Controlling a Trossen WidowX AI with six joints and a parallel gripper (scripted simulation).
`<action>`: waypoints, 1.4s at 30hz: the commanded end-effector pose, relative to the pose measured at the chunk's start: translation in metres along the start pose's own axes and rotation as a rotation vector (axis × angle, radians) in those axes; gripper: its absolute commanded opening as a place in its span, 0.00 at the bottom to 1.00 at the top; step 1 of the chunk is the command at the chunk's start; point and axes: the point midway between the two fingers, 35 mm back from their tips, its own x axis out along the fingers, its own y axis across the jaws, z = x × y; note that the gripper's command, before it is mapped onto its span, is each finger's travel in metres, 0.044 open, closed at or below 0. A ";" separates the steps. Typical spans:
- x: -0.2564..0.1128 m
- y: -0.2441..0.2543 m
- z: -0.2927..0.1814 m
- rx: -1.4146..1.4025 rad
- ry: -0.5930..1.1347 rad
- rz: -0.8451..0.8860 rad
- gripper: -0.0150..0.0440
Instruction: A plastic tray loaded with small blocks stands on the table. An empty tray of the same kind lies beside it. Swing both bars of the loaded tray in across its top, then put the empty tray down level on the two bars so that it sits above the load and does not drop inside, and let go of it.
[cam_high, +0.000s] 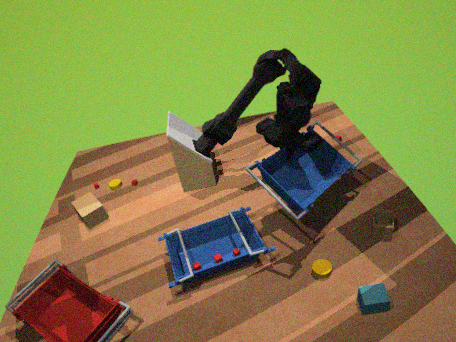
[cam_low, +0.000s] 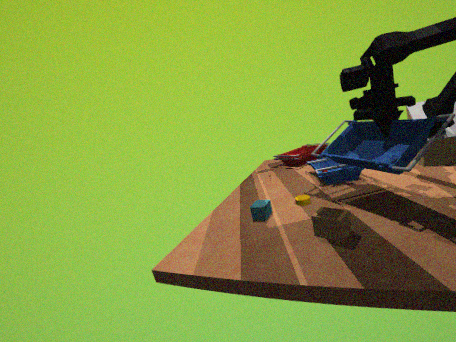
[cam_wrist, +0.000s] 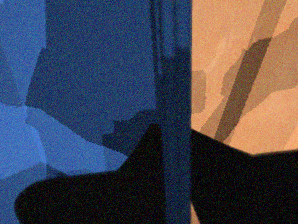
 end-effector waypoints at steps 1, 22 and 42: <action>-0.004 0.006 0.020 0.027 -0.018 0.013 0.25; -0.002 0.004 0.107 0.173 -0.016 0.003 0.25; 0.000 -0.022 0.188 0.309 0.007 0.007 0.25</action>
